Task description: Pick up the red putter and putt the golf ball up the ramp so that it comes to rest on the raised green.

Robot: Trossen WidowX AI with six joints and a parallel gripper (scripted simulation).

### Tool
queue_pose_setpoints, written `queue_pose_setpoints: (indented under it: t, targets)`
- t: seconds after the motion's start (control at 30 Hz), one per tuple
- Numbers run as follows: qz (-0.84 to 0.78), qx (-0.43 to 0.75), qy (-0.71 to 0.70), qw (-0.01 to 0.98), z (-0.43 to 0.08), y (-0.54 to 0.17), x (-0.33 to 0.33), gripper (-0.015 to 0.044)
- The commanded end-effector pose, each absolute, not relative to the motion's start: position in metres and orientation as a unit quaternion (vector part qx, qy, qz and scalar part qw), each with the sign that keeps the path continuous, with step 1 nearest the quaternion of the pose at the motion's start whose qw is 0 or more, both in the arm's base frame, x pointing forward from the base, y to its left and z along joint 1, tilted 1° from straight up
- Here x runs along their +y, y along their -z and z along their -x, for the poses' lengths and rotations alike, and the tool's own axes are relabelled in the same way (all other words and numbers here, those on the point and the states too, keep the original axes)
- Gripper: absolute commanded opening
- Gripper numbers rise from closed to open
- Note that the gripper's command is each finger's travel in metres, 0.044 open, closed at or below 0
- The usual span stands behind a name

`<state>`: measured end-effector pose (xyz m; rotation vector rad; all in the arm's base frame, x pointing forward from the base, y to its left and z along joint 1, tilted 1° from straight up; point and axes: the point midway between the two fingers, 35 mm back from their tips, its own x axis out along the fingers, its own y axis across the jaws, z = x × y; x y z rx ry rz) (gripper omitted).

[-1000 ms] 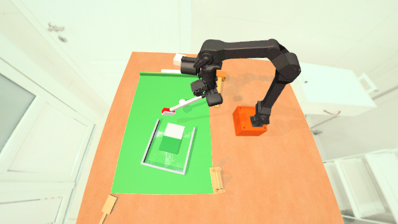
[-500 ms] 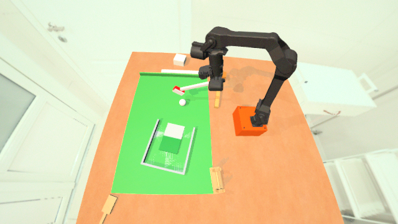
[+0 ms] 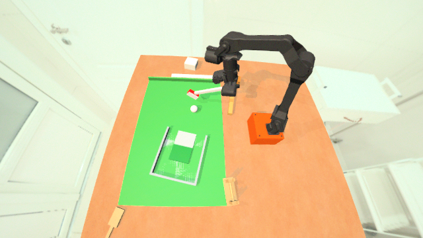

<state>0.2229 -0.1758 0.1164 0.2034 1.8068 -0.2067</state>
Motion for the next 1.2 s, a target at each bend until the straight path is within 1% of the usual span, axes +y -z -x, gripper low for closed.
queue_pose_setpoints:
  t: [0.0, 0.8, 1.17]
  targets:
    - [-0.089, 0.784, 0.091, 0.607, -0.222, -0.100, -0.176, 0.0000]
    - [-0.089, 0.784, 0.091, 0.607, -0.222, -0.069, -0.177, 0.0000]
    - [-0.090, 0.784, 0.090, 0.608, -0.222, -0.071, -0.177, 0.0000]
